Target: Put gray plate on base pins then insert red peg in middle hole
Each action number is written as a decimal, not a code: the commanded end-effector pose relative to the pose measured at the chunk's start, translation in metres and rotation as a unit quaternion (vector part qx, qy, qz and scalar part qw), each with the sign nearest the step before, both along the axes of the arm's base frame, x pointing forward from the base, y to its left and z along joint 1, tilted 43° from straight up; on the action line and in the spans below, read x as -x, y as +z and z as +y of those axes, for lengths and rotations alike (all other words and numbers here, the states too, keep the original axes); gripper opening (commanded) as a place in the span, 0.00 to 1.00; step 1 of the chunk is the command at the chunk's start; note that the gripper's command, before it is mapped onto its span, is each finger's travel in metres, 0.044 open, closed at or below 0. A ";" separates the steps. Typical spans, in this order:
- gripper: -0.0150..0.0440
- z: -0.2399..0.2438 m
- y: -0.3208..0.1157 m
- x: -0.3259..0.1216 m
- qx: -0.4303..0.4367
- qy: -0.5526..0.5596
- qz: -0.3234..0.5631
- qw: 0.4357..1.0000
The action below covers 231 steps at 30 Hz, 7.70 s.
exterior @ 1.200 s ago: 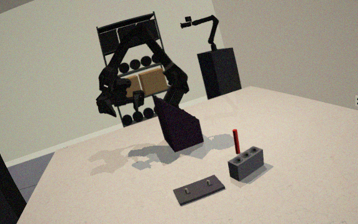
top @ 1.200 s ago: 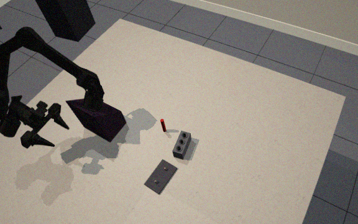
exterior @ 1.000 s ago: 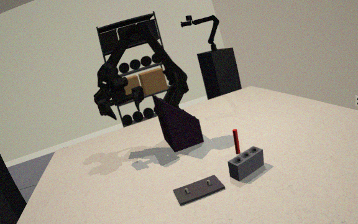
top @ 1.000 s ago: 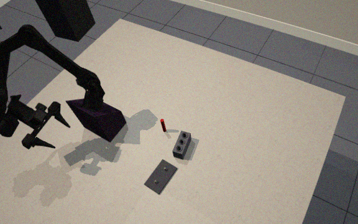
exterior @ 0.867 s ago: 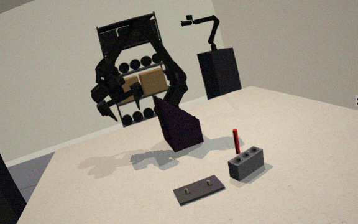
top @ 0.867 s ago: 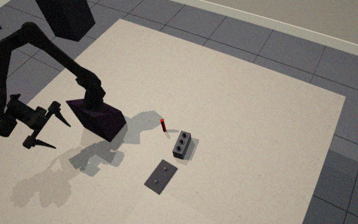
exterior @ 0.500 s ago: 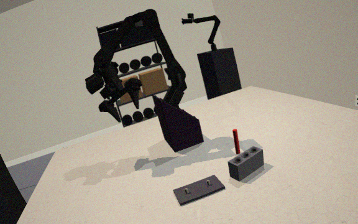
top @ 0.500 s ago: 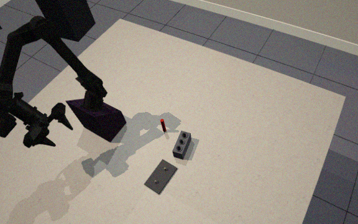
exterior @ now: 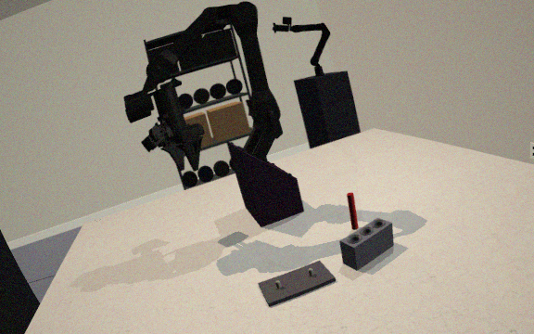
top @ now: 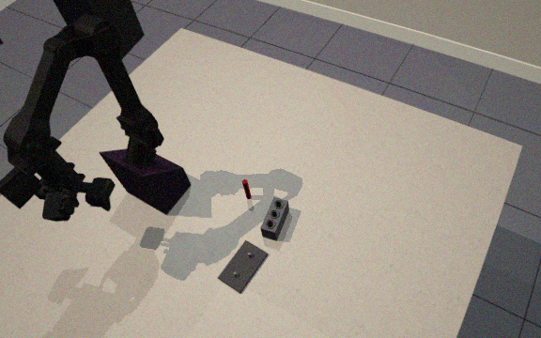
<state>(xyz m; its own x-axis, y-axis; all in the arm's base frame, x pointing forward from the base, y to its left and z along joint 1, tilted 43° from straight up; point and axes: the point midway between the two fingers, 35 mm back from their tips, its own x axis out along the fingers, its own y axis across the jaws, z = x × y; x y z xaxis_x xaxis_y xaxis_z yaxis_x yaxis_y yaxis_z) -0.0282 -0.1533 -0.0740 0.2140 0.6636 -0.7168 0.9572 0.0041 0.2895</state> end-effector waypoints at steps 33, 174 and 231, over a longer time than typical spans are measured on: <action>1.00 -0.015 0.065 -0.269 0.094 -0.023 0.073 0.993; 0.25 0.136 0.149 -0.383 -0.010 -0.028 0.073 0.997; 0.25 0.087 -0.003 -0.368 -0.029 -0.108 0.146 0.983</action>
<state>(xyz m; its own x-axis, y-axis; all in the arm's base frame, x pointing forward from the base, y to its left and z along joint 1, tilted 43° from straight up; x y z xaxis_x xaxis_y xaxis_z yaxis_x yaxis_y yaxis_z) 0.3428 -0.0658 -0.0711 0.1479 0.6670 -0.7302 0.9781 -0.2080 0.0081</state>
